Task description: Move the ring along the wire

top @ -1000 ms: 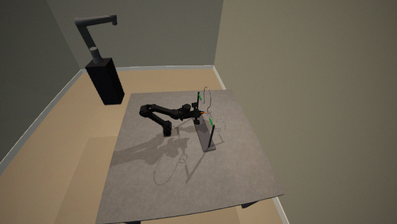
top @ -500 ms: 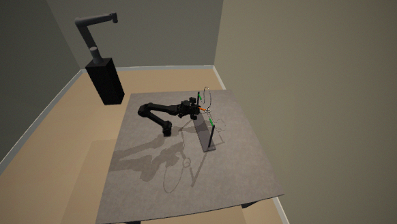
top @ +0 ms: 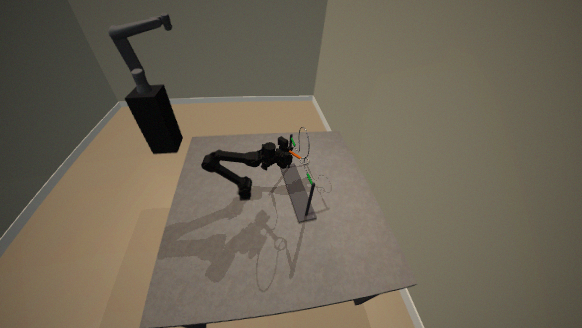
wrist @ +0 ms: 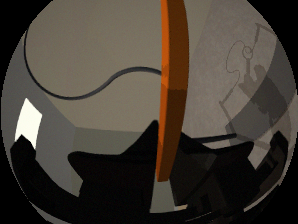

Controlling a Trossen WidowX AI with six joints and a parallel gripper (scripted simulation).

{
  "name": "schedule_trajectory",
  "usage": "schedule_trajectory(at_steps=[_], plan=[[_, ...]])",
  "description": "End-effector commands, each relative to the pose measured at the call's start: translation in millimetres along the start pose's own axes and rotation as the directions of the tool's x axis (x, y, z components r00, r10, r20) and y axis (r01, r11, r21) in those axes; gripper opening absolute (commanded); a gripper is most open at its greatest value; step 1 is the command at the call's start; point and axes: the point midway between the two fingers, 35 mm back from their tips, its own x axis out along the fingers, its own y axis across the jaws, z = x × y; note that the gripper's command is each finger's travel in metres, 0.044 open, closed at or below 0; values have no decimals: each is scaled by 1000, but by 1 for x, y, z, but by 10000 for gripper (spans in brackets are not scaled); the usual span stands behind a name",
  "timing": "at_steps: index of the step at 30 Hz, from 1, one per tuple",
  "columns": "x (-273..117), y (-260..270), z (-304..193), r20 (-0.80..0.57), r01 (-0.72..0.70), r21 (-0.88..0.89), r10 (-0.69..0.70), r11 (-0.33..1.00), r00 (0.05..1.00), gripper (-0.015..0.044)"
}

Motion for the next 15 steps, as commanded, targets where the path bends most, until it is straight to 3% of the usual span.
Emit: schedule_trajectory(at_steps=[1, 15], plan=[[-1, 17, -1, -6, -52, 83, 52, 995, 999, -150], [-9, 65, 10, 21, -196, 358, 202, 913, 979, -150]])
